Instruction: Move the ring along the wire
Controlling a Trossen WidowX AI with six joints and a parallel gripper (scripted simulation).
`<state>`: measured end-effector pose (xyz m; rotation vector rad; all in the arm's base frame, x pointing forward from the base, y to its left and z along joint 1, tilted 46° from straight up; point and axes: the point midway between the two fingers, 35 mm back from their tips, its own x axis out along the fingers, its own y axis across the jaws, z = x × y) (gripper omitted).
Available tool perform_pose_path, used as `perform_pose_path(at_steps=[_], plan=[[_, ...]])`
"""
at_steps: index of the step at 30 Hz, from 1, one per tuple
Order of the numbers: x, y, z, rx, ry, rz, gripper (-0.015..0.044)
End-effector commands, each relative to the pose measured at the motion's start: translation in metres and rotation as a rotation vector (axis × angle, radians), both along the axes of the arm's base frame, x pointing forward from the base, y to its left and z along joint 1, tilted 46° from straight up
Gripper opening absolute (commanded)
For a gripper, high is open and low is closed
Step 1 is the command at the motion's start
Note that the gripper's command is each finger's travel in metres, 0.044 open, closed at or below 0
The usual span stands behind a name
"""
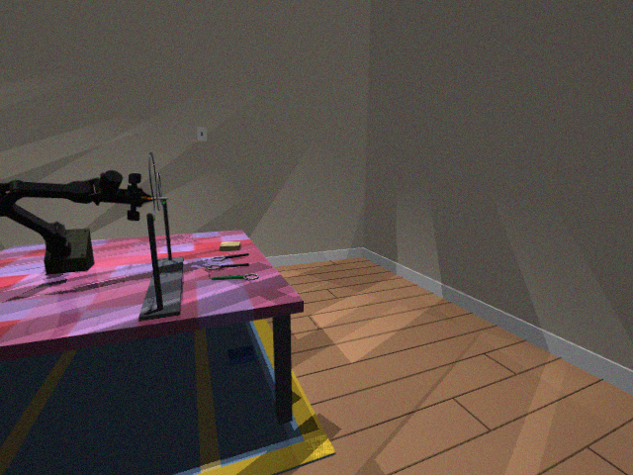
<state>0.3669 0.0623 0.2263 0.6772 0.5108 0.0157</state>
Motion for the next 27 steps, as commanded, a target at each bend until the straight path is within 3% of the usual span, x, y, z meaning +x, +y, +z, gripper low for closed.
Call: perform_pose_path(at_steps=[1, 14, 27], plan=[[0.001, 0.011, 0.011, 0.080, -0.009, 0.007, -0.0150], [0.002, 0.036, 0.043, 0.329, -0.020, 0.008, -0.0150], [0.002, 0.046, 0.066, 0.439, -0.025, 0.009, -0.0150]])
